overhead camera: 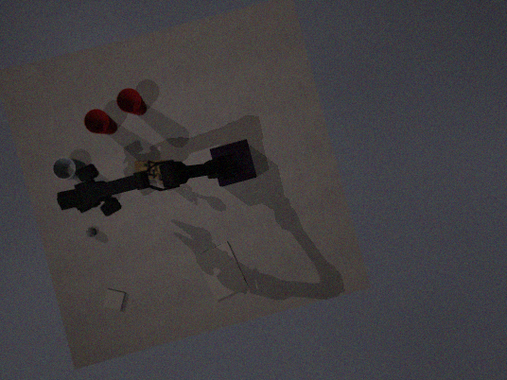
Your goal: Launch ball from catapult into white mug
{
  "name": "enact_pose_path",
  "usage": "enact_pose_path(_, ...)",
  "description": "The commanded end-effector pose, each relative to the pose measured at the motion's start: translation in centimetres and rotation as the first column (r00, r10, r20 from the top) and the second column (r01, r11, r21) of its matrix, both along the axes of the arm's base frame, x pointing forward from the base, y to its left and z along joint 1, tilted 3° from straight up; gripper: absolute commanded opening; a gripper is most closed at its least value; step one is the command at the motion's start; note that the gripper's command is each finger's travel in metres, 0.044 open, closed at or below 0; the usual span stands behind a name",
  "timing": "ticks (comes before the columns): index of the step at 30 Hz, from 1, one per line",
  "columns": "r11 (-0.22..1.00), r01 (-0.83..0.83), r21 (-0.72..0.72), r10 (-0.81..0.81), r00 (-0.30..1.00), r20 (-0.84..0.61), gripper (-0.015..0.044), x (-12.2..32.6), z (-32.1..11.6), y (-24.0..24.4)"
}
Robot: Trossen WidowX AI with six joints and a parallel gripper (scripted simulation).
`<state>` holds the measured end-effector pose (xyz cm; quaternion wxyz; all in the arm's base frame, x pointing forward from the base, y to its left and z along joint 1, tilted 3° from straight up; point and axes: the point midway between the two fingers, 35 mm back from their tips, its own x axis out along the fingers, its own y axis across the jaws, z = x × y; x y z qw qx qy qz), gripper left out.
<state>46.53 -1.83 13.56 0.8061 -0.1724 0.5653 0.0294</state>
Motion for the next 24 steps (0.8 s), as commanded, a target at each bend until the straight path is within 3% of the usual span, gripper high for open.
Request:
enact_pose_path(1,0.994,0.087,0.068,-0.095,0.989,0.114,0.0440,2.1,2.2,-2.6)
enact_pose_path(15,0.931,0.250,0.264,-0.343,0.844,0.412,0.0440,5.8,9.8,-11.9)
enact_pose_path(24,0.928,0.254,0.273,-0.353,0.834,0.424,0.0440,5.9,10.2,-12.4)
